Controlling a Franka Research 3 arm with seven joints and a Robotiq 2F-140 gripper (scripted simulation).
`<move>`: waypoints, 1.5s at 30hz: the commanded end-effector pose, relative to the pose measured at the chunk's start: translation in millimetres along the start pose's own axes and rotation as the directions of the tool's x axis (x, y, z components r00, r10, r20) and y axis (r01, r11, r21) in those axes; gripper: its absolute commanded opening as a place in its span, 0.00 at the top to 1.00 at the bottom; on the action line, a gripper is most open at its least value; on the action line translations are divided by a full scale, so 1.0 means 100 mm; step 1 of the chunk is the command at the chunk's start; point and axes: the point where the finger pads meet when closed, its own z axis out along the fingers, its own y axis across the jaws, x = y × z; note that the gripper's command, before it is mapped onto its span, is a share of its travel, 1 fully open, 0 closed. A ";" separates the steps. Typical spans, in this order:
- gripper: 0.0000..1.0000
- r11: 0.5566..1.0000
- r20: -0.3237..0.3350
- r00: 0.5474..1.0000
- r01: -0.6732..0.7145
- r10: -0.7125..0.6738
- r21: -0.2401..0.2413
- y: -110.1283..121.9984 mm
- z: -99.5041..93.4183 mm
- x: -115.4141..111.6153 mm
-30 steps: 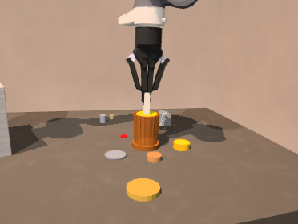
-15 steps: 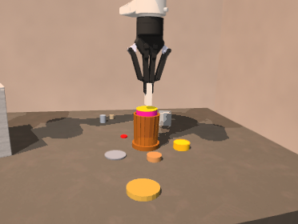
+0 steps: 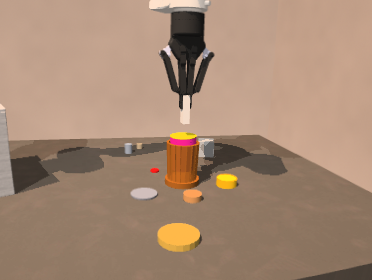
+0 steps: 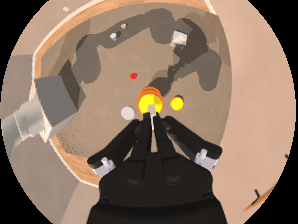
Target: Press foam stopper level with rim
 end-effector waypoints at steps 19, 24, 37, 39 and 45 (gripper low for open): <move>1.00 1.000 0.000 1.000 -0.007 0.007 0.007 -0.03 0.00 0.02; 1.00 1.000 0.000 1.000 -0.007 0.007 0.007 -0.04 0.00 0.03; 1.00 1.000 0.000 1.000 -0.007 0.007 0.007 -0.04 0.22 0.03; 1.00 1.000 0.000 1.000 -0.007 0.007 0.007 -0.04 0.26 0.03; 1.00 1.000 0.000 1.000 -0.007 0.007 0.007 -0.04 0.28 0.03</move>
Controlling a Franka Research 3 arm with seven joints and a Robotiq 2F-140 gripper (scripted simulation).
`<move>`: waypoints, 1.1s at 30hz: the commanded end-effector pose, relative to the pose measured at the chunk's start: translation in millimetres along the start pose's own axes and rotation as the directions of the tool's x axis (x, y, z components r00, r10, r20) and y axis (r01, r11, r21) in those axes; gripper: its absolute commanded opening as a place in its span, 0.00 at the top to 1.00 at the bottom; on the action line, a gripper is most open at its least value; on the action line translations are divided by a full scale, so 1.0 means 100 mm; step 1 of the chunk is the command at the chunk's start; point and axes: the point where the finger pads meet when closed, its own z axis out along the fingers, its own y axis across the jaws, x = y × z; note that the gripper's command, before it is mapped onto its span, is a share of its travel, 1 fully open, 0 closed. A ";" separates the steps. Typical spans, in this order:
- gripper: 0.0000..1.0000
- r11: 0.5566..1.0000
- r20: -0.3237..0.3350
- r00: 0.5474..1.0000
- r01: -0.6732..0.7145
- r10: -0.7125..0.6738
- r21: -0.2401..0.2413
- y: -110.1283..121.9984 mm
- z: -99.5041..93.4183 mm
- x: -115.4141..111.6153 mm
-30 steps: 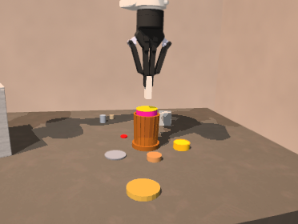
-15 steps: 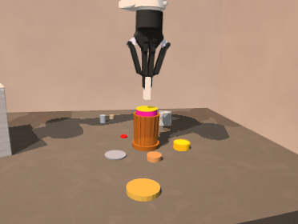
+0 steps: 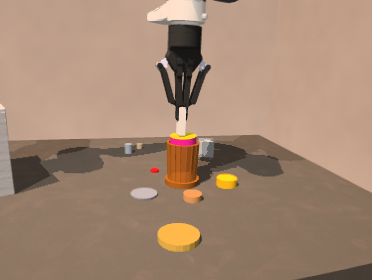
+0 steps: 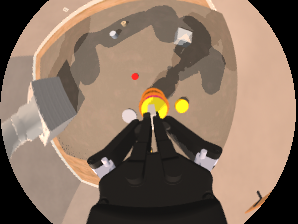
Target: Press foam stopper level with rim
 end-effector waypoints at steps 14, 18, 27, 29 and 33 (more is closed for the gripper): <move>1.00 1.000 0.000 1.000 0.004 -0.004 -0.011 0.04 0.02 -0.01; 1.00 1.000 0.000 1.000 0.004 -0.004 -0.011 0.04 0.03 -0.01; 1.00 1.000 0.000 1.000 0.004 -0.004 -0.011 0.04 0.06 -0.01; 1.00 1.000 0.000 1.000 0.004 -0.004 -0.011 0.04 0.07 -0.01; 1.00 1.000 0.000 1.000 0.004 -0.004 -0.011 0.03 0.09 -0.01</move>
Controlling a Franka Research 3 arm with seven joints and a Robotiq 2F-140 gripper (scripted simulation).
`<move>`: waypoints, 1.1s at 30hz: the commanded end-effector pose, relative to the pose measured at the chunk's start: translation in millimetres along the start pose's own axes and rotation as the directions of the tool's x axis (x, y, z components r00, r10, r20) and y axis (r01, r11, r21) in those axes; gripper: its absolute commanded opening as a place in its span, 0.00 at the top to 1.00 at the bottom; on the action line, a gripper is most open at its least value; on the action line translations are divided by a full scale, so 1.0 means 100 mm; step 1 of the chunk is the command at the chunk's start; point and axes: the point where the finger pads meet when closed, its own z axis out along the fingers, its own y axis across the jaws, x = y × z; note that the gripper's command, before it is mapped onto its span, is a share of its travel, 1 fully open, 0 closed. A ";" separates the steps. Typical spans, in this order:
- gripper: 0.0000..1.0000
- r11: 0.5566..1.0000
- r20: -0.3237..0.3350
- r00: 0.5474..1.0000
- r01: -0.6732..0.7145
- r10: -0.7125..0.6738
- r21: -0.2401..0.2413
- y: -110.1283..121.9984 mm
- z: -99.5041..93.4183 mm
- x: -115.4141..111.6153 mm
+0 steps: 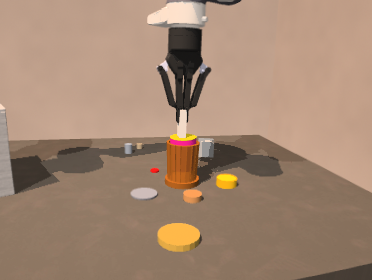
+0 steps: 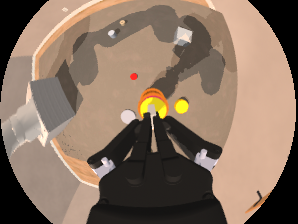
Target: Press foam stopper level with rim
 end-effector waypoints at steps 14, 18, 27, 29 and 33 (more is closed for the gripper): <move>1.00 1.000 0.000 1.000 0.004 -0.004 -0.004 0.00 0.10 -0.01; 1.00 1.000 0.000 1.000 0.004 -0.004 -0.004 0.00 0.12 -0.01; 1.00 1.000 0.000 1.000 0.004 -0.004 -0.004 0.00 0.16 -0.01; 1.00 1.000 0.000 1.000 0.004 -0.004 -0.004 0.00 0.17 -0.01; 1.00 1.000 0.000 1.000 0.004 -0.004 -0.004 -0.01 0.19 -0.01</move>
